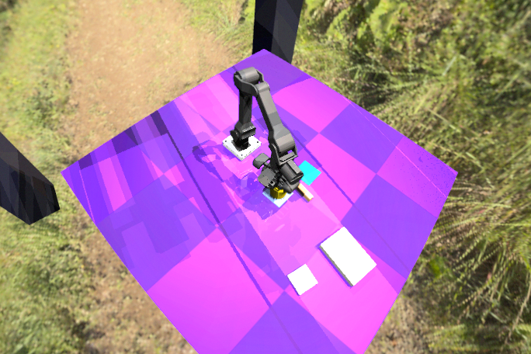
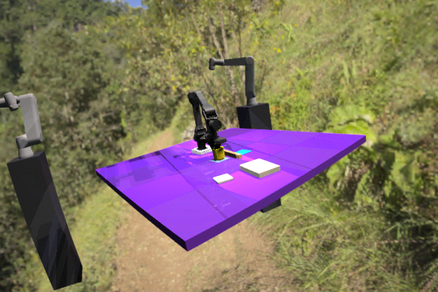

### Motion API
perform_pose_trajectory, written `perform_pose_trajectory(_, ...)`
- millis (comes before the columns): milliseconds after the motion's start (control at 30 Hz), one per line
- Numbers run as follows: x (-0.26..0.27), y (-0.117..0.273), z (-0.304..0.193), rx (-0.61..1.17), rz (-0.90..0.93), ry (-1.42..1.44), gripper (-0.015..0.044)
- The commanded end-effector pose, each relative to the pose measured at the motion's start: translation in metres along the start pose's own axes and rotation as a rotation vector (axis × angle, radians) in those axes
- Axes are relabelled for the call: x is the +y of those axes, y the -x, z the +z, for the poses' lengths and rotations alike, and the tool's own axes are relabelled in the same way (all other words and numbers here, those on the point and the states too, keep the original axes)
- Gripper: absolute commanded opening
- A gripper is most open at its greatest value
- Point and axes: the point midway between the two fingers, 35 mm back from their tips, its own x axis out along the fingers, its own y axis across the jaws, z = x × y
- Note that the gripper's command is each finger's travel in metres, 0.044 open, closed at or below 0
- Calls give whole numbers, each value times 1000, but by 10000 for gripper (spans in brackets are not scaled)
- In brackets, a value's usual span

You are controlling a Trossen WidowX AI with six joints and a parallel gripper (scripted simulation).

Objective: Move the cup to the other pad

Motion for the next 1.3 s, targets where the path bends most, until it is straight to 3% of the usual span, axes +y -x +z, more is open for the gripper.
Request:
perform_pose_trajectory(0,0,0,0,0,1,0,113)
perform_pose_trajectory(533,0,0,0,0,1,0,0)
perform_pose_trajectory(1267,2,52,-1,-4,-4,-3,0)
